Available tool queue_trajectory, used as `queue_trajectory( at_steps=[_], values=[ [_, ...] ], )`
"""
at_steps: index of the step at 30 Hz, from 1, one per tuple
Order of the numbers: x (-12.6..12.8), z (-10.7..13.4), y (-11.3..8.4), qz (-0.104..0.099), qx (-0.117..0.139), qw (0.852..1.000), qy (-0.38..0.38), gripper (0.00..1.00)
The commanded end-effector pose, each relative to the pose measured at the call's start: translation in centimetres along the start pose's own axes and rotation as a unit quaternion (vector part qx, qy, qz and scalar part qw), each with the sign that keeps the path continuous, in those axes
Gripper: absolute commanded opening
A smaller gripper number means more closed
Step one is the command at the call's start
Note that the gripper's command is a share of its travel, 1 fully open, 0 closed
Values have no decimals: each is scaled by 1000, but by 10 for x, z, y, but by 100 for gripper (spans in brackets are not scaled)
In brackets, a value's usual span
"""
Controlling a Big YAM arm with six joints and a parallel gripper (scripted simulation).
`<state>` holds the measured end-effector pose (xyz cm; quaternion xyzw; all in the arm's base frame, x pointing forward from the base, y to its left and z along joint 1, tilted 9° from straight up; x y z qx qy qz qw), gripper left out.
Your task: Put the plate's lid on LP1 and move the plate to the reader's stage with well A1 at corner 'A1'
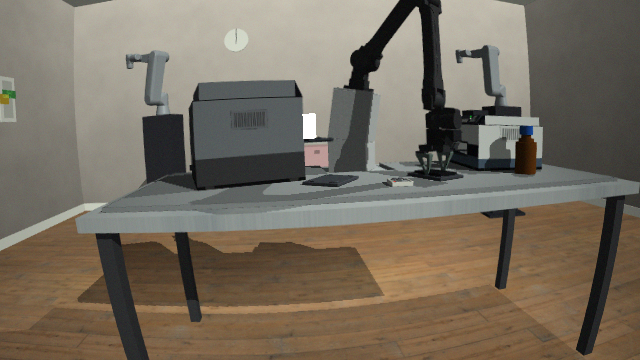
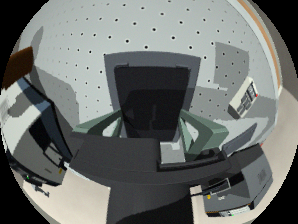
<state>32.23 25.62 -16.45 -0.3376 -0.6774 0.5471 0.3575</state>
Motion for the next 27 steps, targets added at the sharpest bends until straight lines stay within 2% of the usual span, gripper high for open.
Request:
queue_trajectory(
  at_steps=[1,2,3,26,27],
  values=[
    [3,-6,12,-1,-7,1000,-3,85],
    [3,-6,12,-2,-7,1000,-3,85],
    [3,-6,12,-2,-7,1000,-3,100],
    [3,-6,12,-2,-7,1000,-3,100],
    [4,-9,-9,-3,-8,1000,-11,100]
  ],
)
Point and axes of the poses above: the point where the finger pads meet when closed, its own y axis out along the fingers, its own x axis across the jaws, z = x × y, the point moved 8 cm from there along -y, back along the fingers, and after that the axes turned 2 degrees about -y, right-handed, at the moved point
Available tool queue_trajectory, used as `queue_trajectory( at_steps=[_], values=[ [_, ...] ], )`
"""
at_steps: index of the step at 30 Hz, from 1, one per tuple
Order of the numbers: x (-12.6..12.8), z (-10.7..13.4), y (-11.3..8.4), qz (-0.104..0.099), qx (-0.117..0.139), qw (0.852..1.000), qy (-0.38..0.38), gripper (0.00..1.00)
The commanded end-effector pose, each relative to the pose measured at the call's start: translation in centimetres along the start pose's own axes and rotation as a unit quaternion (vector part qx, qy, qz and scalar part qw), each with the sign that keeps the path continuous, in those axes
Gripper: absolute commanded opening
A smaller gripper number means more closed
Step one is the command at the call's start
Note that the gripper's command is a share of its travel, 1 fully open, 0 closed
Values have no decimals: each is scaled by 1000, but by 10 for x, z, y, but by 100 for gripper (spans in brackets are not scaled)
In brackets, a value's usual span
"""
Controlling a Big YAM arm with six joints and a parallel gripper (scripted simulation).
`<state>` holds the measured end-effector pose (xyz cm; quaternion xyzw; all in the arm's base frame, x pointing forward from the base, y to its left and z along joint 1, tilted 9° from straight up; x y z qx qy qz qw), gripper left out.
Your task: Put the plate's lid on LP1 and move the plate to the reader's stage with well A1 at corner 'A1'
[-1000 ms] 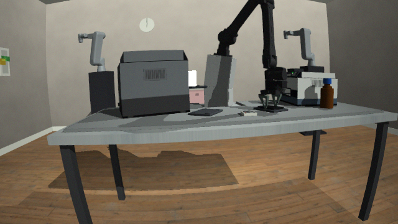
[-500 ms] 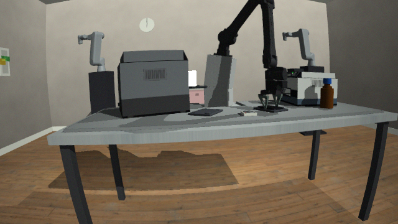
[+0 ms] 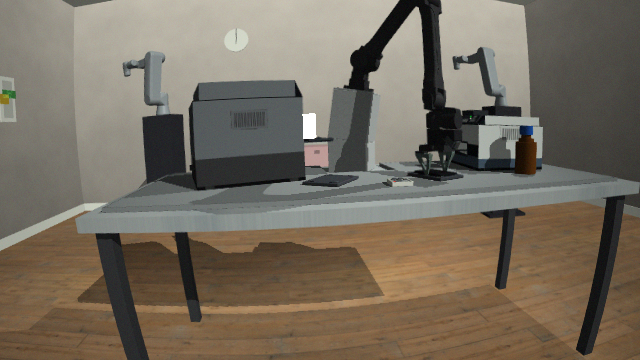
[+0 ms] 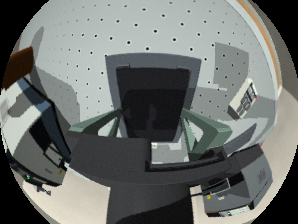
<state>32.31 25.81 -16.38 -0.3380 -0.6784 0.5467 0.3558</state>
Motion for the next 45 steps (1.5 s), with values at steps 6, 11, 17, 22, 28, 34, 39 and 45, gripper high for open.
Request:
queue_trajectory(
  at_steps=[6,11,17,22,28,34,39,45],
  values=[
    [-3,-9,-6,-2,-6,1000,-7,100],
    [-3,-3,-12,-2,-1,1000,-7,100],
    [5,-10,-17,-4,-9,1000,-5,100],
    [6,-8,-19,-4,-6,1000,-6,100],
    [-4,0,-16,-2,-2,1000,1,100],
    [-1,-10,-25,-2,-9,1000,-9,100],
    [4,-13,-27,-4,-15,1000,-13,100],
    [4,1,-29,-3,2,1000,-9,100]
  ],
)
Point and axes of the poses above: the point where the finger pads meet when closed, its own y axis out along the fingers, its own x axis across the jaws, z = x × y, the point moved 8 cm from there along -y, back along the fingers, and after that the axes turned 2 degrees about -y, right-handed, at the moved point
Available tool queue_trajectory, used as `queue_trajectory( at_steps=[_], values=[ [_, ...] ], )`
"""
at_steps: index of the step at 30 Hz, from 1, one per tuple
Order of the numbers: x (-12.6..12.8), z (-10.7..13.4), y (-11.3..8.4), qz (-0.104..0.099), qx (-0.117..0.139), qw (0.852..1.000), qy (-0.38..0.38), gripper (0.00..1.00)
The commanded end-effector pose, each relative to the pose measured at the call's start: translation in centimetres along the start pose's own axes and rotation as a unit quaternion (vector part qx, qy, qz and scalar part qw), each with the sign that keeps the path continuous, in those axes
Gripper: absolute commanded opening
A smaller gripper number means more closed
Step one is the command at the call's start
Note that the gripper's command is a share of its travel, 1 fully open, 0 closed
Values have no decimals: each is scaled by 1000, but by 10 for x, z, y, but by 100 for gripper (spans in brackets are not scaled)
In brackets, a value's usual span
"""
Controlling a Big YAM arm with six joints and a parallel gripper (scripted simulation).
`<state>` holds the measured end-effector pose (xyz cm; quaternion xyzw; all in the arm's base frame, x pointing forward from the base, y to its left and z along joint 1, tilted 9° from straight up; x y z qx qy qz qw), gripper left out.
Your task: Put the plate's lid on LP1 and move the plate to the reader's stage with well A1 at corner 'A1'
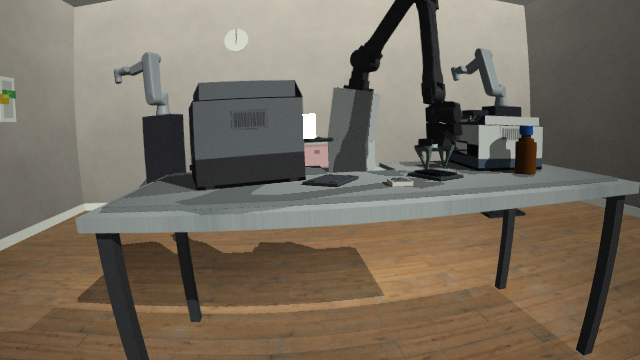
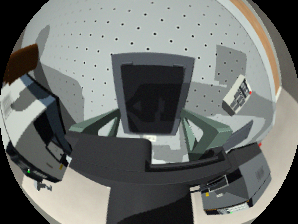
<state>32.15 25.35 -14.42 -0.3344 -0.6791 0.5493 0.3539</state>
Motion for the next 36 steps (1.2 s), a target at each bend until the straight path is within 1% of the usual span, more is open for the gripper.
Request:
queue_trajectory(
  at_steps=[1,5,8,11,15,19,24,26,28,29,30,33,36],
  values=[
    [5,0,-10,-2,-1,1000,-5,100],
    [4,-10,-14,-3,-13,1000,-4,100],
    [-1,-12,-17,-2,-13,1000,0,100],
    [-3,-12,-19,-1,-13,1000,0,100],
    [-1,0,-12,-1,-4,1000,-4,100],
    [3,-1,-31,-2,-2,1000,-8,100],
    [0,-16,-51,-2,-19,1000,-4,100],
    [-1,-14,-56,-2,-16,1000,-2,100],
    [-1,-14,-56,-2,-16,1000,-2,100],
    [-2,-7,-52,-1,-8,1000,-1,100],
    [-2,-4,-53,-1,-3,1000,-1,100],
    [-3,2,-59,0,4,1000,0,100],
    [-2,-1,-72,-1,-2,1000,-1,100]
  ],
)
Point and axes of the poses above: the point where the finger pads meet when closed, its own y axis out along the fingers, its own x axis across the jaws, z = x × y, the point moved 8 cm from there along -y, back along the fingers, and after that the axes turned 2 degrees about -y, right-handed, at the moved point
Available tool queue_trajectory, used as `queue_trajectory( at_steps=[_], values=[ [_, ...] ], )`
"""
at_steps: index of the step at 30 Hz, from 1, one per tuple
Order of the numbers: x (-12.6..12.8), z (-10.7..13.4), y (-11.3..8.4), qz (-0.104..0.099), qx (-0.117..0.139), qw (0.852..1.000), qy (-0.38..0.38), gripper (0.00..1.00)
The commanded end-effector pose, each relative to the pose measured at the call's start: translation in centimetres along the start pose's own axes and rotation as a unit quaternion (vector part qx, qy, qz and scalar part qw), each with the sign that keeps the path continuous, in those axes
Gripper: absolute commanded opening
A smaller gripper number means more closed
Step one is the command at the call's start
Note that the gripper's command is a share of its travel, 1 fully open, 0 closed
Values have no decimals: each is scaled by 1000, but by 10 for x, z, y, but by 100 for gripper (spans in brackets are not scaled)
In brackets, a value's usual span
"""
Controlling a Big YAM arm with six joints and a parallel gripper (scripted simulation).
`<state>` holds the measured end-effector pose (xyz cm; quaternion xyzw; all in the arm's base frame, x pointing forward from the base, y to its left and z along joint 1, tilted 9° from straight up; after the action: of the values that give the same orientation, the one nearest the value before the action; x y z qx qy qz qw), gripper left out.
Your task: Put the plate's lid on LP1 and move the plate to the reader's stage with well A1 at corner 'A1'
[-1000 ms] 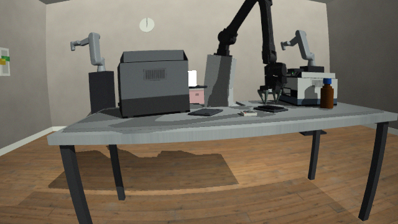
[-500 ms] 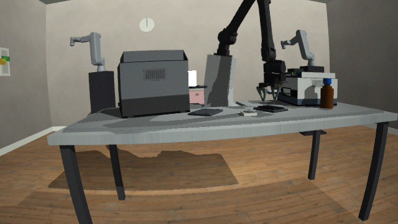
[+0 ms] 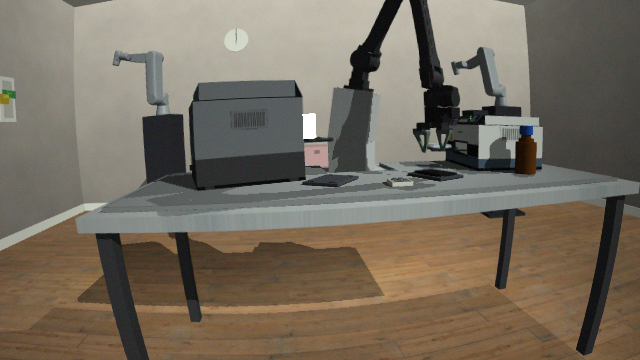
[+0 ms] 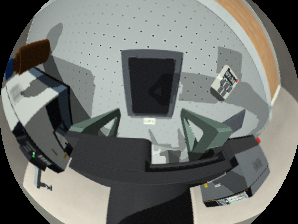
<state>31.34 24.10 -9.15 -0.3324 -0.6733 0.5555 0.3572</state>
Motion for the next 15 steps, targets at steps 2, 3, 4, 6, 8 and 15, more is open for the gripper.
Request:
queue_trajectory(
  at_steps=[2,3,4,6,8,15],
  values=[
    [-1,-13,-27,-2,-20,1000,-3,100],
    [-1,-17,-31,-3,-25,1000,-4,100],
    [0,-20,-35,-3,-30,1000,-4,100],
    [0,-19,-41,-3,-29,1000,-4,100],
    [0,-18,-42,-3,-27,1000,-4,100],
    [5,-12,-28,-3,-19,1000,-2,100]
  ],
)
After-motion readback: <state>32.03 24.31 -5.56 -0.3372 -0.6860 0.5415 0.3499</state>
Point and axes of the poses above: the point where the finger pads meet when closed, its own y axis out along the fingers, its own x axis across the jaws, z = x × y, the point moved 8 cm from there along -y, back along the fingers, and after that the axes turned 2 degrees about -y, right-handed, at the moved point
